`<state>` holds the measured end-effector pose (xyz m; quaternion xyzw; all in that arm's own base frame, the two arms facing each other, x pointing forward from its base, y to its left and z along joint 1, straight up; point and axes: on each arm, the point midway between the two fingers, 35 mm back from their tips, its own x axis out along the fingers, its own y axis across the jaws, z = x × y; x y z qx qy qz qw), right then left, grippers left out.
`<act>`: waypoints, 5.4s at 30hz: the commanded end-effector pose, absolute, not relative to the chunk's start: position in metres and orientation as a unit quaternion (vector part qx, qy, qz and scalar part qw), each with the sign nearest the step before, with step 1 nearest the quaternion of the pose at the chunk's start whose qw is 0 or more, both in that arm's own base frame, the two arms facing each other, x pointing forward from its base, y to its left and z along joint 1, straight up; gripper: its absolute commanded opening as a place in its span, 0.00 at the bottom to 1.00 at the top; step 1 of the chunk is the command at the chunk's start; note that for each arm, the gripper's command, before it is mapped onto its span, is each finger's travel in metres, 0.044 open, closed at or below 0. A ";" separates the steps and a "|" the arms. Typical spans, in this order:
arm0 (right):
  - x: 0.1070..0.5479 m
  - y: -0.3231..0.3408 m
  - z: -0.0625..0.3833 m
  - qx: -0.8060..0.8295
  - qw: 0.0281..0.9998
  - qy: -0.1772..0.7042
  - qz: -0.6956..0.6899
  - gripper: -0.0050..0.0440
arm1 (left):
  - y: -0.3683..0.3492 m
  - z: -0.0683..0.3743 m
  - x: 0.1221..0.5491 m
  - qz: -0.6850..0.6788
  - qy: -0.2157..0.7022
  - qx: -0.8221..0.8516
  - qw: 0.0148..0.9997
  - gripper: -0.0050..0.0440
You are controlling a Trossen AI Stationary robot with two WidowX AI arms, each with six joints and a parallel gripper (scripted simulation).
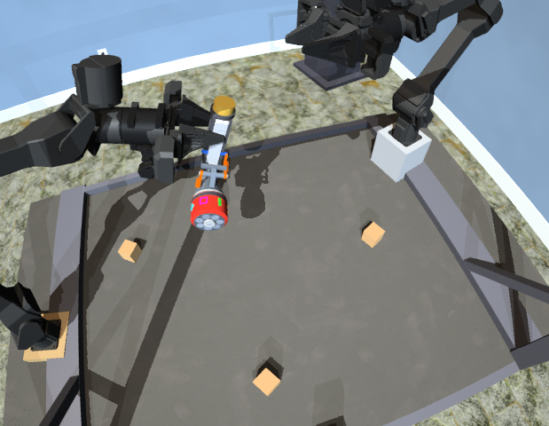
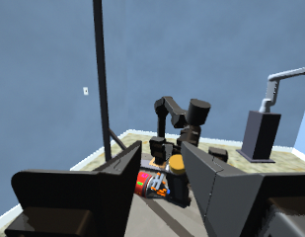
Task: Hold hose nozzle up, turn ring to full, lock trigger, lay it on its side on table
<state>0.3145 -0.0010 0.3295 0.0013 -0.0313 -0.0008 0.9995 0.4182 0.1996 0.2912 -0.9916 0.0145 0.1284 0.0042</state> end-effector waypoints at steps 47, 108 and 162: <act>0.315 0.000 0.327 -0.002 1.000 -0.030 -0.001 0.46 | 0.198 0.306 0.416 0.113 0.014 -0.993 0.014 0.44; 0.315 0.000 0.330 -0.002 0.999 -0.034 -0.001 0.46 | 0.147 0.265 0.357 0.111 0.092 -0.989 0.010 0.44; 0.315 0.000 0.330 -0.002 0.999 -0.034 -0.001 0.46 | 0.080 0.196 0.283 0.124 0.200 -0.972 -0.010 0.44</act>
